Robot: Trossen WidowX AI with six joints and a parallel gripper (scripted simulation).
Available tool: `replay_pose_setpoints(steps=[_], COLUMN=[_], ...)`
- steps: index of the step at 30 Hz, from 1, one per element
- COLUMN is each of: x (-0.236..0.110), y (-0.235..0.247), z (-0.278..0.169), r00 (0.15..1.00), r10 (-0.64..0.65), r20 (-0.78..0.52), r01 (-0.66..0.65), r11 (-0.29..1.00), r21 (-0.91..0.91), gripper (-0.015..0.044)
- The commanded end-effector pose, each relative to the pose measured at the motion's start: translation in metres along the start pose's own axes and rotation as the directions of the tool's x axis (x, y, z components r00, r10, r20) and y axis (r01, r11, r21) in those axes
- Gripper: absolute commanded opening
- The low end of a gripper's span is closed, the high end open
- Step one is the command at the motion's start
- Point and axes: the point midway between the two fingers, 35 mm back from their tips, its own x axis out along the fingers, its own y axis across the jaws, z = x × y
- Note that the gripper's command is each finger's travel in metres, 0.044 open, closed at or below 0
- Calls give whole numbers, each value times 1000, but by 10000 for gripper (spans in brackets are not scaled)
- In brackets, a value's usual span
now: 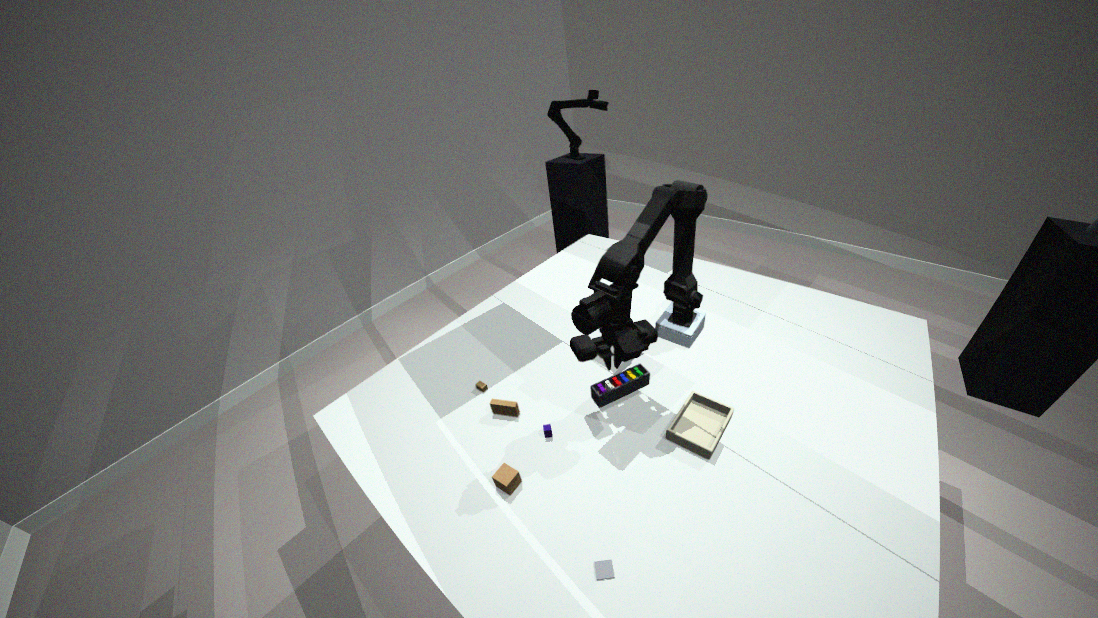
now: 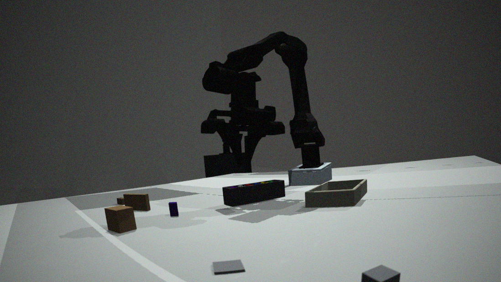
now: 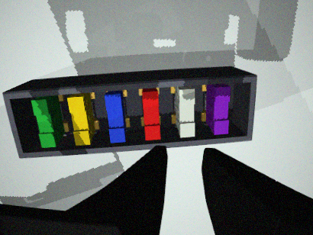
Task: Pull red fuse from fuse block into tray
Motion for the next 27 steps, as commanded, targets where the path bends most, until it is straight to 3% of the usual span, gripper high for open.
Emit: replay_pose_setpoints(steps=[1,27], x=[9,28], y=[11,11], z=[3,3], r00=[997,997], r10=[82,82], r20=[1,1], r01=[-82,-82], r11=[991,991], r21=[-105,-105], gripper=[74,74])
